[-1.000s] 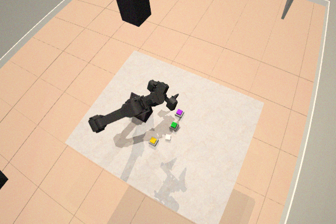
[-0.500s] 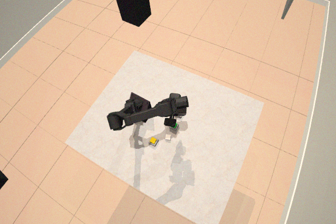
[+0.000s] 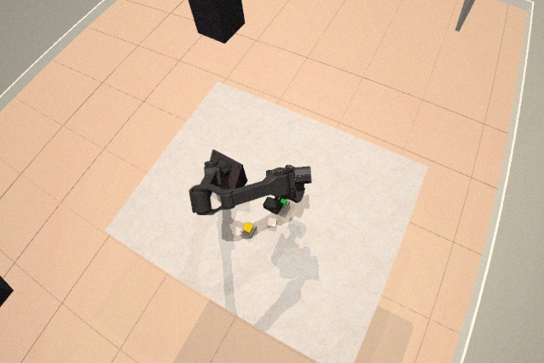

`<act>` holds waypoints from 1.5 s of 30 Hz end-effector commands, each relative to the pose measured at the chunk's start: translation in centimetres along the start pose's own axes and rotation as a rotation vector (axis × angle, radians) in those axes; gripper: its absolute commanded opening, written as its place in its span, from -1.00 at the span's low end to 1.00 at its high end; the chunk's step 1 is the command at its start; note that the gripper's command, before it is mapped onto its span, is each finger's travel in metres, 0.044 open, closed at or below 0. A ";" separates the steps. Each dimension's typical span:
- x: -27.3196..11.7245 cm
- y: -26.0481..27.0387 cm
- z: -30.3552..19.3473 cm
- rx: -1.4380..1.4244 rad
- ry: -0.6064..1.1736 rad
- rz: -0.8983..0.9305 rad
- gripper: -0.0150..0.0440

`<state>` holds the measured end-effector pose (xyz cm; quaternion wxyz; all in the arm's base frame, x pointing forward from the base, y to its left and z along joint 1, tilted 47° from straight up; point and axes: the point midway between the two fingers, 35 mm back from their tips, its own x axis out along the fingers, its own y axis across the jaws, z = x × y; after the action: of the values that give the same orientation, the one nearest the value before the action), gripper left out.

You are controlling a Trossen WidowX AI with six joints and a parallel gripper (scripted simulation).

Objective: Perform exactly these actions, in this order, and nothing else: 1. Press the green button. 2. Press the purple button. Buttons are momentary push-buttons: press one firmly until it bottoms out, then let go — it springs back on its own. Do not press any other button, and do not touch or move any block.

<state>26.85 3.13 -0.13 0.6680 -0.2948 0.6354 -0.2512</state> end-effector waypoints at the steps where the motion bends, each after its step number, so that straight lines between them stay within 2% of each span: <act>1: 3.3 -0.4 -0.8 -0.015 0.022 -0.020 0.24; 8: 3.3 -0.4 -0.8 -0.015 0.022 -0.020 -0.38; 9: 3.3 -0.4 -0.8 -0.015 0.022 -0.020 -0.42; 45: 6.6 -0.5 -0.9 -0.015 0.022 -0.021 -0.42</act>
<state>26.54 -1.83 -4.42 0.6583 -0.2989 0.6410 -0.2576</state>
